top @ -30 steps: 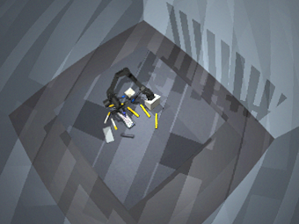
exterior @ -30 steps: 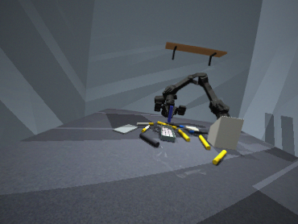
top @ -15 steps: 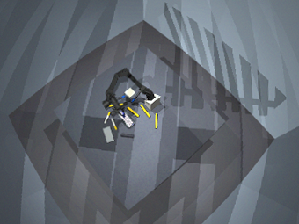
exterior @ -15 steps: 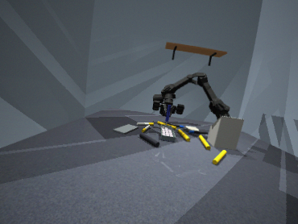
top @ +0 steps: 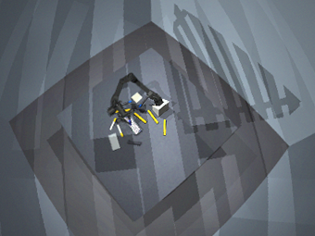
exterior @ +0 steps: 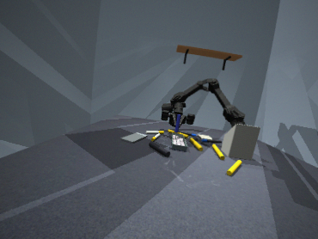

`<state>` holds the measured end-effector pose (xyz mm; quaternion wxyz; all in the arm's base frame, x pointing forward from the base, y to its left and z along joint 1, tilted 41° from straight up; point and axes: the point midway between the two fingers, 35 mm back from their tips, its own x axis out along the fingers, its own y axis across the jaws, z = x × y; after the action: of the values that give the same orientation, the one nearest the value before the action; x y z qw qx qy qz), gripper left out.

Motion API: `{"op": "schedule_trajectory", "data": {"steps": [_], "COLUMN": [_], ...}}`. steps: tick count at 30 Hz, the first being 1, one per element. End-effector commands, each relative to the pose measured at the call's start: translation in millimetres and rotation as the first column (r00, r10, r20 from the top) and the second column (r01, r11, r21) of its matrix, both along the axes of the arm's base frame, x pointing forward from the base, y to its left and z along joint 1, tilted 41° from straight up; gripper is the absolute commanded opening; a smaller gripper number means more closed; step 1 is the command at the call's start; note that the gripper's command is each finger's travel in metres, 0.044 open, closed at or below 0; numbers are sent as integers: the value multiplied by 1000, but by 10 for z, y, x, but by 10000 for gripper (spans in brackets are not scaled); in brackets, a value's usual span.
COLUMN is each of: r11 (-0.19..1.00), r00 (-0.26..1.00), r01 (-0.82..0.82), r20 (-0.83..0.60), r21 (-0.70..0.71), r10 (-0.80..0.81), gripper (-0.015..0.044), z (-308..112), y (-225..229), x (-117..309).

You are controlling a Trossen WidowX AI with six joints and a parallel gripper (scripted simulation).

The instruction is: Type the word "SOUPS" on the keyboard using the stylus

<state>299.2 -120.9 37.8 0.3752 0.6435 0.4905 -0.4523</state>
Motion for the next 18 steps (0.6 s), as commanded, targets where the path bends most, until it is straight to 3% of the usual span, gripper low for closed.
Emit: {"op": "schedule_trajectory", "data": {"steps": [1,2,5,18], "r11": [1000,1000,1000,1000], "r00": [1000,1000,1000,1000], "r01": [-3,-3,-3,-3], "r20": [-4,-4,-4,-4], "r21": [2,2,1,1], "r10": [3,3,3,3], "gripper": [0,0,79,81], "z": [-34,-34,-47,-49], "y": [-11,-11,-34,-38], "x": [-5,-5,4,6]}}
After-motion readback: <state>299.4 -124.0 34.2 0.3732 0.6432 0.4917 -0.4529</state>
